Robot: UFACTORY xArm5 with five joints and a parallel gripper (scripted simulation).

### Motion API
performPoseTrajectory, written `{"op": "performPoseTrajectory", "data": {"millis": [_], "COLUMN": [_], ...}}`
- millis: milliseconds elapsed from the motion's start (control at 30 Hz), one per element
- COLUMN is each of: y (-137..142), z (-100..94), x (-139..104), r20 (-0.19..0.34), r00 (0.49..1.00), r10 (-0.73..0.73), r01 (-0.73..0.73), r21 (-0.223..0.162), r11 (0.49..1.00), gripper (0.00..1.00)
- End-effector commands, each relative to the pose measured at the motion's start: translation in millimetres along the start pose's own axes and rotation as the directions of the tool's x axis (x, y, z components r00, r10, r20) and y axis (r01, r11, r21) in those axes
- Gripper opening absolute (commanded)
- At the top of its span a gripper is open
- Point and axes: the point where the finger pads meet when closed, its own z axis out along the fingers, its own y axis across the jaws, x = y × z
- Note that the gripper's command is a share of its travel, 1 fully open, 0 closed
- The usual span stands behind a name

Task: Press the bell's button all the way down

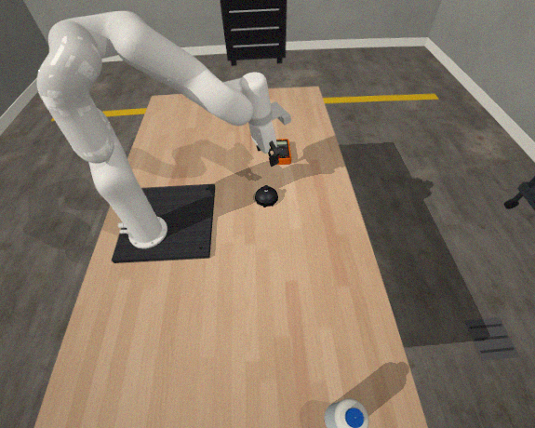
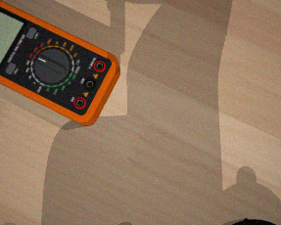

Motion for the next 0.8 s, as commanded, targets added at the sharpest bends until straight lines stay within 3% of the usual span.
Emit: {"op": "performPoseTrajectory", "data": {"millis": [0, 200, 500, 533, 767], "y": [35.6, 63.7, 65.5, 65.5, 65.5], "z": [-10.7, -19.5, -20.2, -20.2, -20.2], "x": [-18.9, -40.3, -41.9, -41.9, -41.9], "r20": [0.072, 0.136, 0.14, 0.14, 0.14], "r00": [0.996, 0.988, 0.987, 0.987, 0.987], "r10": [-0.043, -0.079, -0.082, -0.082, -0.082], "r01": [0.044, 0.079, 0.081, 0.081, 0.081], "r21": [-0.004, 0.006, 0.007, 0.007, 0.007], "r11": [0.999, 0.997, 0.997, 0.997, 0.997], "gripper": [1.0, 1.0, 1.0, 0.0, 0.0]}}
